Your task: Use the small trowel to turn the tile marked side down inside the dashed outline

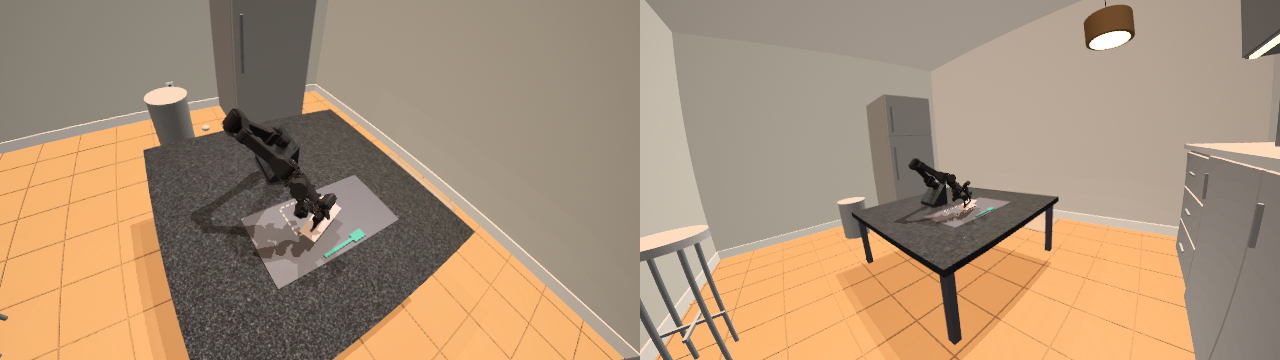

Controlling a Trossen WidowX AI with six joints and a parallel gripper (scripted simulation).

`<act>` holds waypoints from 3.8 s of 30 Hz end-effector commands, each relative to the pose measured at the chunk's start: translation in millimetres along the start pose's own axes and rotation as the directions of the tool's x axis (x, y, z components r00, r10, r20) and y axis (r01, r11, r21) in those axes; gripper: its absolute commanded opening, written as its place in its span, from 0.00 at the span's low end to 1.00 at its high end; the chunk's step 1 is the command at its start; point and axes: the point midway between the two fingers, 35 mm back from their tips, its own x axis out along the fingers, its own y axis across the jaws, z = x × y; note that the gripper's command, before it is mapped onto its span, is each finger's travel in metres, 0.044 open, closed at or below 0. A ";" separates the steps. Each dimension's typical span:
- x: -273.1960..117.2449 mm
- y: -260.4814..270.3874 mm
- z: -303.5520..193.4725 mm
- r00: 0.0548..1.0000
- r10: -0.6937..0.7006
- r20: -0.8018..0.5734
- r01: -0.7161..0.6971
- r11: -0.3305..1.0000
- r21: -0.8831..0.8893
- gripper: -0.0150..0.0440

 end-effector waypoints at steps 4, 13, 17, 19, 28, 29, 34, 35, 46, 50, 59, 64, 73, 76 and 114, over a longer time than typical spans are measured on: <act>19.5 18.8 -56.6 1.000 -0.010 0.028 0.009 0.998 0.056 0.25; 32.9 26.7 -123.4 0.997 -0.018 0.081 0.008 0.992 0.122 0.25; 35.3 26.2 -152.6 0.994 -0.015 0.109 -0.002 0.988 0.151 0.25; 35.8 25.1 -166.8 0.992 -0.012 0.124 -0.009 0.986 0.166 0.25; 32.5 12.6 -226.7 0.980 0.018 0.197 -0.064 0.971 0.229 0.25; 31.6 10.5 -232.8 0.978 0.023 0.206 -0.072 0.969 0.236 0.25; 26.2 -2.1 -261.2 0.967 0.052 0.249 -0.120 0.956 0.268 0.25; 25.1 -4.4 -265.5 0.965 0.057 0.256 -0.129 0.953 0.273 0.25; 25.9 -8.1 -268.9 0.963 0.062 0.262 -0.136 0.951 0.277 0.25; 30.2 -12.9 -268.7 0.963 0.061 0.261 -0.136 0.951 0.278 0.25; 39.6 -24.4 -268.3 0.963 0.061 0.261 -0.135 0.951 0.277 0.25; 44.4 -31.1 -267.9 0.963 0.061 0.262 -0.135 0.951 0.277 0.25; 49.1 -38.8 -266.4 0.963 0.061 0.263 -0.136 0.952 0.276 0.25; 47.9 -39.8 -262.1 0.963 0.060 0.262 -0.135 0.952 0.276 0.25; 29.5 -42.6 -227.4 0.945 0.043 0.324 -0.113 0.973 0.202 0.25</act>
